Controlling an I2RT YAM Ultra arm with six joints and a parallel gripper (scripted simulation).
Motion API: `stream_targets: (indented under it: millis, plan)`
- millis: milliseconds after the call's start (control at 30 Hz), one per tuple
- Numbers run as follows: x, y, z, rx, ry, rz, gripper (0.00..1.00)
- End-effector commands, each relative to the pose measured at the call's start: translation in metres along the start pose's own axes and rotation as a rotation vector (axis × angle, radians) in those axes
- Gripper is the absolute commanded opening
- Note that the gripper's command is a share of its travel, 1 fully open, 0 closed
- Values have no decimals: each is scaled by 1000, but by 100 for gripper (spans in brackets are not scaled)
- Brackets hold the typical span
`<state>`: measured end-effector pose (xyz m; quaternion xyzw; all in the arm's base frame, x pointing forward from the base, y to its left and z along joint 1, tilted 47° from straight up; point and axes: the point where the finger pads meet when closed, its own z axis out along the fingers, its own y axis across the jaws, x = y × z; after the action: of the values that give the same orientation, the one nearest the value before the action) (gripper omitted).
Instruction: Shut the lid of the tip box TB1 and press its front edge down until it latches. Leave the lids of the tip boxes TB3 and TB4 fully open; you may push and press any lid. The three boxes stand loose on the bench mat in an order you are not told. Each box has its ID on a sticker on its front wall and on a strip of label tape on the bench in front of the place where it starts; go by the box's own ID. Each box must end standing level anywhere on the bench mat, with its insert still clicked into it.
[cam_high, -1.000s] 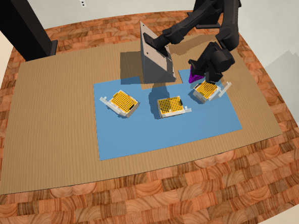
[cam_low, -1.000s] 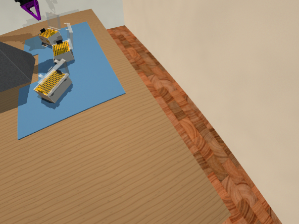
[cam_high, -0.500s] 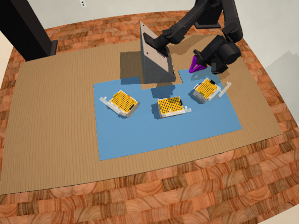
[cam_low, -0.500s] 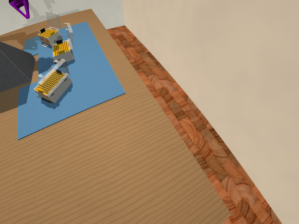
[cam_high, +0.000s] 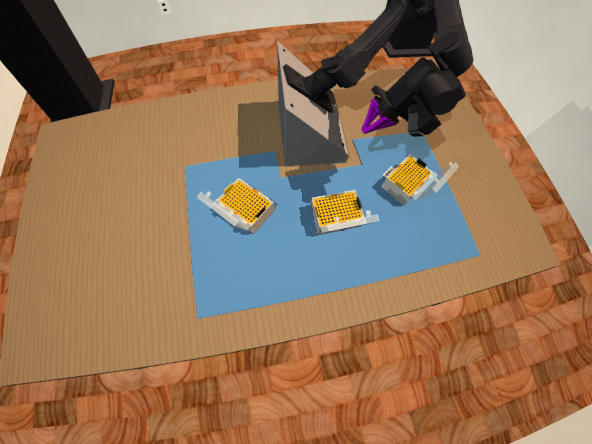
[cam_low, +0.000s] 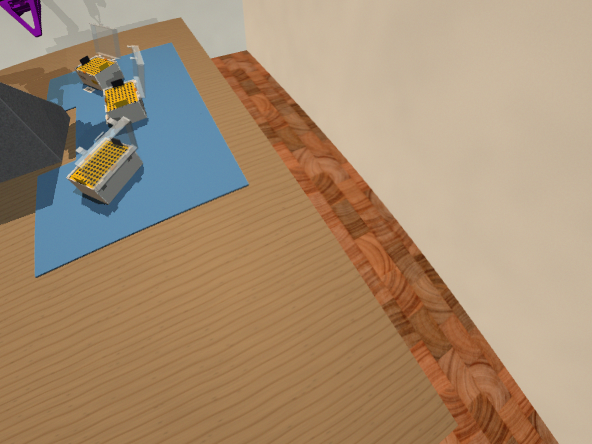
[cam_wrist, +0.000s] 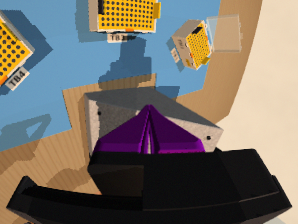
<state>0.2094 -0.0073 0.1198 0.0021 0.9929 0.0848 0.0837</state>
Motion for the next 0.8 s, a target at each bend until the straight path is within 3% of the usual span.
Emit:
stream_targets:
  millis: [0,333,400,767]
  plan:
    - [-9,-9,8,-81,-46,-122,0]
    - [-18,-47,41,-327,-108,-337,0]
    - [-18,-47,41,-327,-108,-337,0]
    - [-27,-87,77,-598,-176,-571,0]
